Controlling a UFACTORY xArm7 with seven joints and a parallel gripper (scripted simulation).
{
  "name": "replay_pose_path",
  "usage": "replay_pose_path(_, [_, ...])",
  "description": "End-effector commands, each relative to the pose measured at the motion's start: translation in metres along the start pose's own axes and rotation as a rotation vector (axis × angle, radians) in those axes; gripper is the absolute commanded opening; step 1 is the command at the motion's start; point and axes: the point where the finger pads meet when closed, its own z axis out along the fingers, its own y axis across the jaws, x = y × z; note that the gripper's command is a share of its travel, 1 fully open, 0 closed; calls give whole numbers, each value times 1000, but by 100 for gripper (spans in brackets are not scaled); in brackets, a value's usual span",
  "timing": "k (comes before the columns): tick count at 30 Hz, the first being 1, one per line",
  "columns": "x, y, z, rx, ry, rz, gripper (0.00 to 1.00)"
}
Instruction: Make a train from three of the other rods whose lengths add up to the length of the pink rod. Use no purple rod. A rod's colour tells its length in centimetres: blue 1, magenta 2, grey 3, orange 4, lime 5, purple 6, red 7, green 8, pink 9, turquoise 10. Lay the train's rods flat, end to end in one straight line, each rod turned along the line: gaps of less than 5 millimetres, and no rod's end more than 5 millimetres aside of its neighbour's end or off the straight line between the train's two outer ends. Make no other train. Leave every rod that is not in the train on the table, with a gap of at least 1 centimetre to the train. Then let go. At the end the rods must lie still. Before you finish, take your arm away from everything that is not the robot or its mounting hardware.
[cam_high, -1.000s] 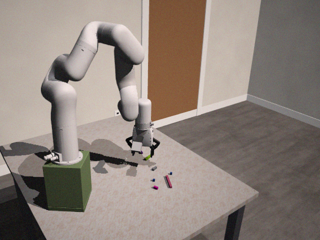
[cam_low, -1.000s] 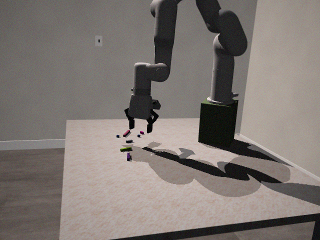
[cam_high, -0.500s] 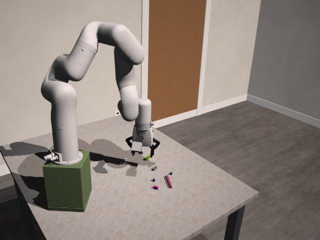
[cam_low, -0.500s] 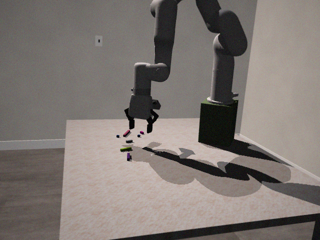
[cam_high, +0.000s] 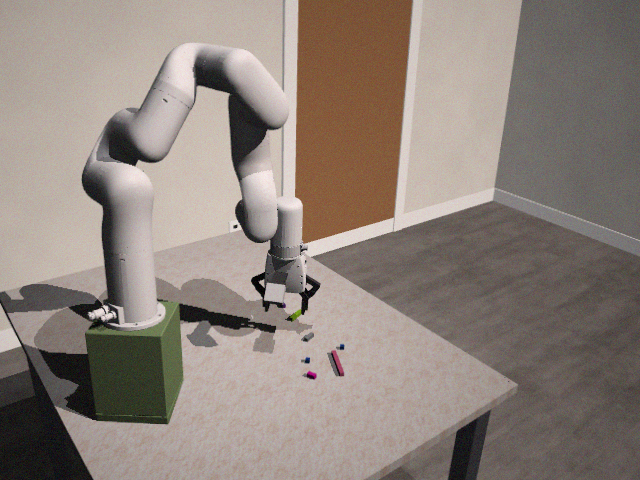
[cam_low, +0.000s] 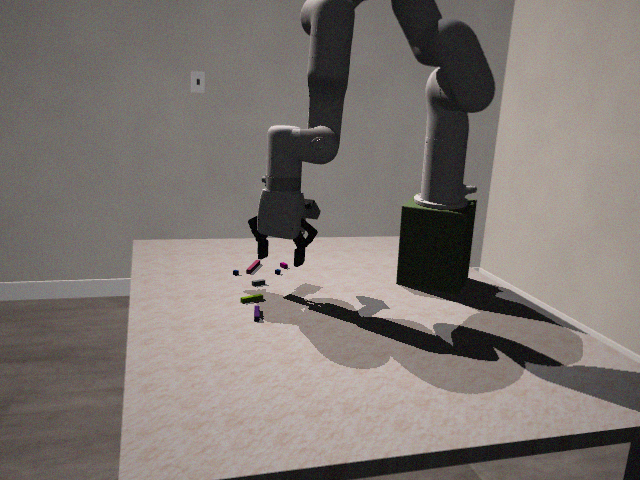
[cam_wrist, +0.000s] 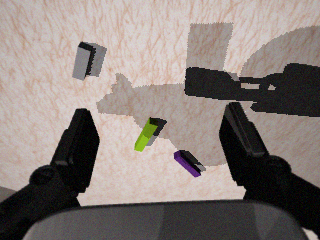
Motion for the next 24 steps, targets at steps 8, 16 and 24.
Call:
replay_pose_path(8, [-27, 0, 2, -3, 1, -368, 100])
replay_pose_path(16, [-47, -1, 1, 1, -1, -643, 100])
replay_pose_path(24, [-56, -2, -1, 5, -2, -757, 100])
